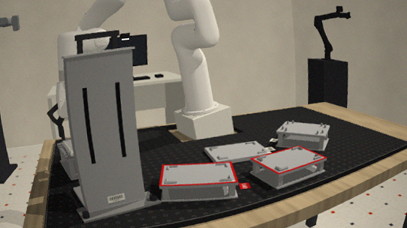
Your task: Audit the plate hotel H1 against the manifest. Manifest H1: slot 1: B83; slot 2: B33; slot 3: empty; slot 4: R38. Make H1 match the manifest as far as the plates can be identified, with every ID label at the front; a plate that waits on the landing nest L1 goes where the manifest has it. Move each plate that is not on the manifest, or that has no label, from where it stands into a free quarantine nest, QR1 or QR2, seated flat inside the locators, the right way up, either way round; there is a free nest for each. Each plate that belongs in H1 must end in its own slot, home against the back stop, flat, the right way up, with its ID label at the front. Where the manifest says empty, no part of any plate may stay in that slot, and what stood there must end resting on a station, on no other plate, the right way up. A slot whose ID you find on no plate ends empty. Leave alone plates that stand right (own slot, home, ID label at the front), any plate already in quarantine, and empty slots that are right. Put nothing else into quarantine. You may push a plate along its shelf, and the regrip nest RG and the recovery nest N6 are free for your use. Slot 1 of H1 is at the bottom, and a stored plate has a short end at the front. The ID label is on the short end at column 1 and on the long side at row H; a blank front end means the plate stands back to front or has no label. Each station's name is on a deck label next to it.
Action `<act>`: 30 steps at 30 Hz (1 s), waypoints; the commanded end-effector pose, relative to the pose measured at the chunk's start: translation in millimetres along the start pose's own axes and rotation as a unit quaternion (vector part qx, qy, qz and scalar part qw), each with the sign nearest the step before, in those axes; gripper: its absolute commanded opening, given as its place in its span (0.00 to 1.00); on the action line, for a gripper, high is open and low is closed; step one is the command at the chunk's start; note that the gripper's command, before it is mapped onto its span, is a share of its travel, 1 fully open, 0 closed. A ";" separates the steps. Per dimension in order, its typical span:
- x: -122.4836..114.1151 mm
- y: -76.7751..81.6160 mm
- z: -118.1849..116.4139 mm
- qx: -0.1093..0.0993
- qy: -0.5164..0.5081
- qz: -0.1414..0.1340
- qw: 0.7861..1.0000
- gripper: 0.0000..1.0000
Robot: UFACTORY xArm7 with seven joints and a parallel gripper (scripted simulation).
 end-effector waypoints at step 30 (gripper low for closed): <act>0.5 -14.2 1.2 -0.002 0.000 0.001 1.000 1.00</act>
Point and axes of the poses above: the point where the finger pads meet when closed, its own y axis back along the fingers, its own z axis across the jaws, x = y × z, the point moved 4 cm from there along y, back along the fingers, and after that the axes turned 11 degrees about -y, right-handed, at the moved point
